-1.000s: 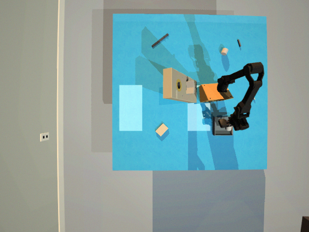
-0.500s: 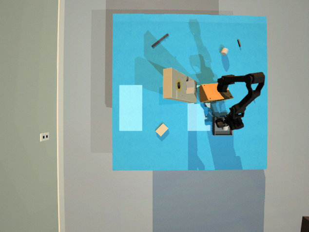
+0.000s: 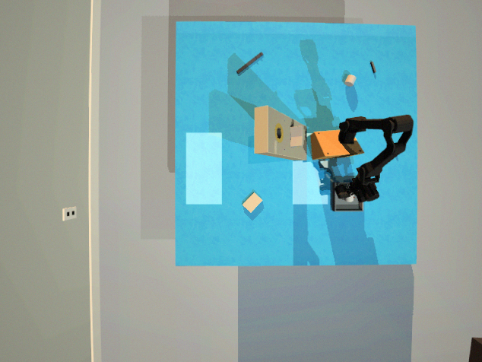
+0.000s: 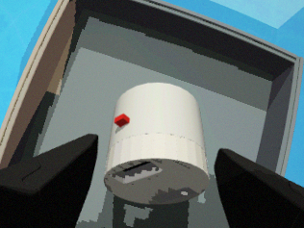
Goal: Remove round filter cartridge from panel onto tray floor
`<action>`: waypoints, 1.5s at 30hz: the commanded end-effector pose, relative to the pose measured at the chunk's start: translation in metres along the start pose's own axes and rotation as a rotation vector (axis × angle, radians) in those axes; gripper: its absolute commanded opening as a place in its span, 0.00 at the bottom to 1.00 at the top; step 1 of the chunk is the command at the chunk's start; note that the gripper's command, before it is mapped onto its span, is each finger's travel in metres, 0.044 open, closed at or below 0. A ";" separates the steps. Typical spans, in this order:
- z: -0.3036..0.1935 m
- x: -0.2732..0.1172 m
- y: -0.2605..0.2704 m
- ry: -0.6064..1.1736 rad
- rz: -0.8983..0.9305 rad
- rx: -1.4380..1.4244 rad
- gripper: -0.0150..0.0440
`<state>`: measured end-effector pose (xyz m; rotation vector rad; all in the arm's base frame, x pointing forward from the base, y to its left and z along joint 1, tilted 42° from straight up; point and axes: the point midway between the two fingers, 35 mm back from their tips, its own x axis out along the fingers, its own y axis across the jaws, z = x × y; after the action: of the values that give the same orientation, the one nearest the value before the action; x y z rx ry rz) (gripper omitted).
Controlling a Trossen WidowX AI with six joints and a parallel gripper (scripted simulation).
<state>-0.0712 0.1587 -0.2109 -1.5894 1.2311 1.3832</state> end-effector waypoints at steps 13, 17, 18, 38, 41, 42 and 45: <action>0.035 -0.059 0.000 -0.001 -0.001 0.000 1.00; 0.031 -0.050 0.000 -0.004 0.003 0.005 1.00; 0.031 -0.050 0.000 -0.004 0.003 0.005 1.00; 0.031 -0.050 0.000 -0.004 0.003 0.005 1.00; 0.031 -0.050 0.000 -0.004 0.003 0.005 1.00; 0.031 -0.050 0.000 -0.004 0.003 0.005 1.00; 0.031 -0.050 0.000 -0.004 0.003 0.005 1.00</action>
<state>-0.0808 0.1978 -0.1678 -1.5816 1.2333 1.3840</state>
